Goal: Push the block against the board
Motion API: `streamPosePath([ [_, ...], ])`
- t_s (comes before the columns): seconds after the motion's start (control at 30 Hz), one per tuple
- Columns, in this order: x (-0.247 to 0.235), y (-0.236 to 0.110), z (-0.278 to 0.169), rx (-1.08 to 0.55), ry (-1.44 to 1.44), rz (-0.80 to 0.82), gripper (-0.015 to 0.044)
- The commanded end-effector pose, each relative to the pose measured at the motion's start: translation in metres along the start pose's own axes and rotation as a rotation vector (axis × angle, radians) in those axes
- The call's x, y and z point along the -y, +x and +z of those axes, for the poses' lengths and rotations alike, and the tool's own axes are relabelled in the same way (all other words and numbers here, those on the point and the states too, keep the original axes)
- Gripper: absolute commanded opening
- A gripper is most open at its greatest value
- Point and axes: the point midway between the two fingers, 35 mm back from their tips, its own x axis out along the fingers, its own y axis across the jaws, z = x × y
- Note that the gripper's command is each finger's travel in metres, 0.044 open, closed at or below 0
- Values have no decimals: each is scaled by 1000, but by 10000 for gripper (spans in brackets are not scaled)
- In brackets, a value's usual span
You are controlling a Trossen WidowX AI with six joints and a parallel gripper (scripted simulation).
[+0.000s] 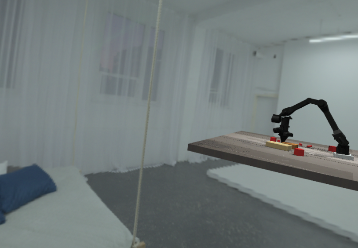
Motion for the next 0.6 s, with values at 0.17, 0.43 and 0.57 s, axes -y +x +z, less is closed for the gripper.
streamPosePath([
  [0.17, -1, 2, -11, -2, -4, 6, 0],
  [0.43, -1, 2, -20, -3, -4, 6, 0],
  [0.57, -1, 2, -25, -3, -4, 6, 0],
])
